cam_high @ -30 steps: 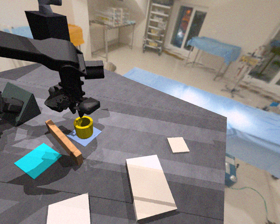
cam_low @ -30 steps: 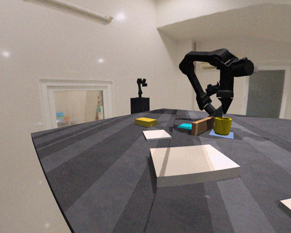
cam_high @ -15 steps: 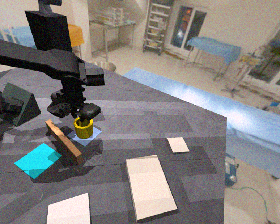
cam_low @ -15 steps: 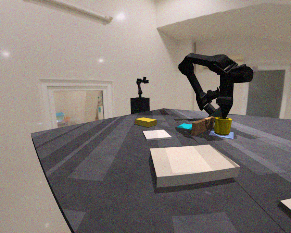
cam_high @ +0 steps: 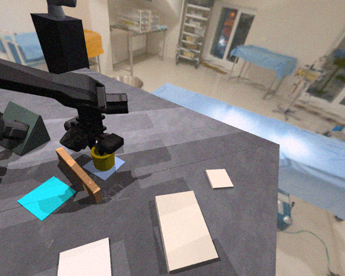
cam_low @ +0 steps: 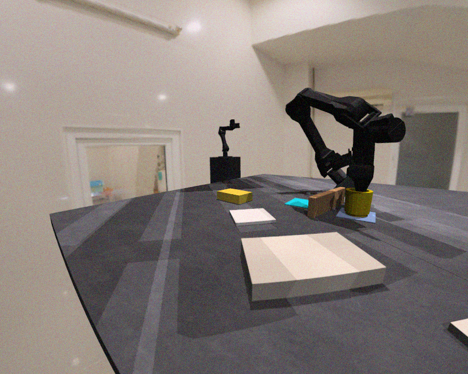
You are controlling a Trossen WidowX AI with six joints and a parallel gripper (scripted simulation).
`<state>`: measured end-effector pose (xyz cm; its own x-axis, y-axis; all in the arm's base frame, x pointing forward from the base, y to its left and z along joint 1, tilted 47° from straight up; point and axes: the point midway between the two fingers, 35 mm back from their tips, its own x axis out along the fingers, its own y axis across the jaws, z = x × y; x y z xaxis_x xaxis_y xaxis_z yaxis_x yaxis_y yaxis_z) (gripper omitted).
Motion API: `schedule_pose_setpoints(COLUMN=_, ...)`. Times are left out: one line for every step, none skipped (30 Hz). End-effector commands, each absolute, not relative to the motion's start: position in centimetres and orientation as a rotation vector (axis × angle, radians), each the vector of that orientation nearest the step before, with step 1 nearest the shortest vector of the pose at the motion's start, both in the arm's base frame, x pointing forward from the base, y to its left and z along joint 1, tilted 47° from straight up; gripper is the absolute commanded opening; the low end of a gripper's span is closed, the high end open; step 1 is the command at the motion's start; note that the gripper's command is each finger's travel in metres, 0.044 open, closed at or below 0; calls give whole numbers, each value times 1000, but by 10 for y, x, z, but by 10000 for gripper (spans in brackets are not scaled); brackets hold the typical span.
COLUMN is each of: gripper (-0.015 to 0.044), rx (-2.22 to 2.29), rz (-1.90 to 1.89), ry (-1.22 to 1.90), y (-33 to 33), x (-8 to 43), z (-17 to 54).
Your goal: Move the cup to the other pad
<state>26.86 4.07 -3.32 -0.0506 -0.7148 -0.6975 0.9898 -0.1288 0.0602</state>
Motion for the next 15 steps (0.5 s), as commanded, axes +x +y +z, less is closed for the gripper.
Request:
schedule_pose_setpoints(gripper=167, rx=684, rz=-1583, ry=523, y=35, x=267, z=-37)
schedule_pose_setpoints(gripper=167, rx=684, rz=-1583, ry=523, y=35, x=267, z=-37)
schedule_pose_setpoints(gripper=167, rx=684, rz=-1583, ry=523, y=35, x=267, z=-37)
schedule_pose_setpoints(gripper=167, rx=684, rz=-1583, ry=523, y=35, x=267, z=-37)
schedule_pose_setpoints(gripper=167, rx=684, rz=-1583, ry=523, y=35, x=267, z=-37)
schedule_pose_setpoints(gripper=167, rx=684, rz=-1583, ry=523, y=35, x=267, z=-37)
schedule_pose_setpoints(gripper=160, rx=692, rz=-1585, ry=524, y=37, x=268, z=-36)
schedule_pose_setpoints(gripper=153, rx=692, rz=-1585, ry=524, y=37, x=268, z=-36)
schedule_pose_setpoints(gripper=147, rx=692, rz=-1585, ry=524, y=37, x=268, z=-36)
schedule_pose_setpoints(gripper=140, rx=692, rz=-1585, ry=524, y=37, x=268, z=-36)
schedule_pose_setpoints(gripper=133, rx=692, rz=-1585, ry=524, y=37, x=268, z=-36)
schedule_pose_setpoints(gripper=127, rx=692, rz=-1585, ry=524, y=37, x=268, z=-36)
schedule_pose_setpoints(gripper=120, rx=692, rz=-1585, ry=524, y=37, x=268, z=-36)
schedule_pose_setpoints(gripper=113, rx=692, rz=-1585, ry=524, y=37, x=268, z=-36)
schedule_pose_setpoints(gripper=107, rx=692, rz=-1585, ry=524, y=37, x=268, z=-36)
